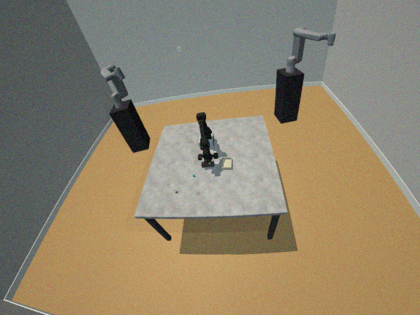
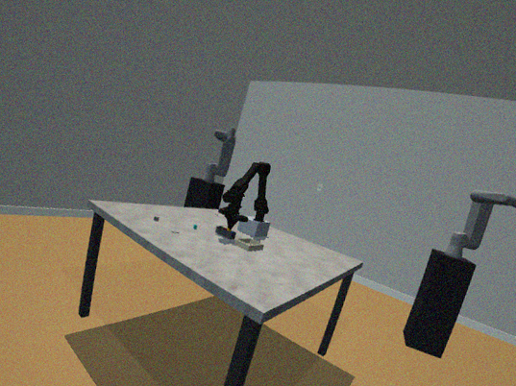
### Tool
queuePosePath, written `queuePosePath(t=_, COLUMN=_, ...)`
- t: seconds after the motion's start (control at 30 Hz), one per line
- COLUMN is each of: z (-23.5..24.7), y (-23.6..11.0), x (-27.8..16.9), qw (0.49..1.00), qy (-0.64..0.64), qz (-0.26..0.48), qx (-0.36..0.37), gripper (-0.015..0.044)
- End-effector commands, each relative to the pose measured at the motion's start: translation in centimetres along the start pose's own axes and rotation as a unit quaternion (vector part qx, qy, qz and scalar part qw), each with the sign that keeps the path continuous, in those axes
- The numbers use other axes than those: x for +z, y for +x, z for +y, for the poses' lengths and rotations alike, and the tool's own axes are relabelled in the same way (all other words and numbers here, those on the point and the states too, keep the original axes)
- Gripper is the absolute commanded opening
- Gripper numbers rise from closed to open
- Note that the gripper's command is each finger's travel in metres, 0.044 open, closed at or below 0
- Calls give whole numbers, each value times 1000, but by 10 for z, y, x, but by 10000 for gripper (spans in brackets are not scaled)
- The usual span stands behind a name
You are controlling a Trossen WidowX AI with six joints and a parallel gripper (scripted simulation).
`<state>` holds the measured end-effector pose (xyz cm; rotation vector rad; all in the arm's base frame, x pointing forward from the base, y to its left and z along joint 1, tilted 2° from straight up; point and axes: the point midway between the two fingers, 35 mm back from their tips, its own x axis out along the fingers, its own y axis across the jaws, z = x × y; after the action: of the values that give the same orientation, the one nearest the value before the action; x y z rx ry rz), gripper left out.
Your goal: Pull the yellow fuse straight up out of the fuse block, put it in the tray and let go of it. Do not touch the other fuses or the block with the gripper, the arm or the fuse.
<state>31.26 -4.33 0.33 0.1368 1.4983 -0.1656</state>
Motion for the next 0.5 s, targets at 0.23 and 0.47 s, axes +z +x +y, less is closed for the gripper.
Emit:
queuePosePath(t=0.23, z=0, y=-6, x=0, qw=1000, qy=0, qz=0, qx=0, gripper=0)
queuePosePath(t=0.47, z=0, y=-9, x=0, qw=1000, qy=0, qz=0, qx=0, gripper=0)
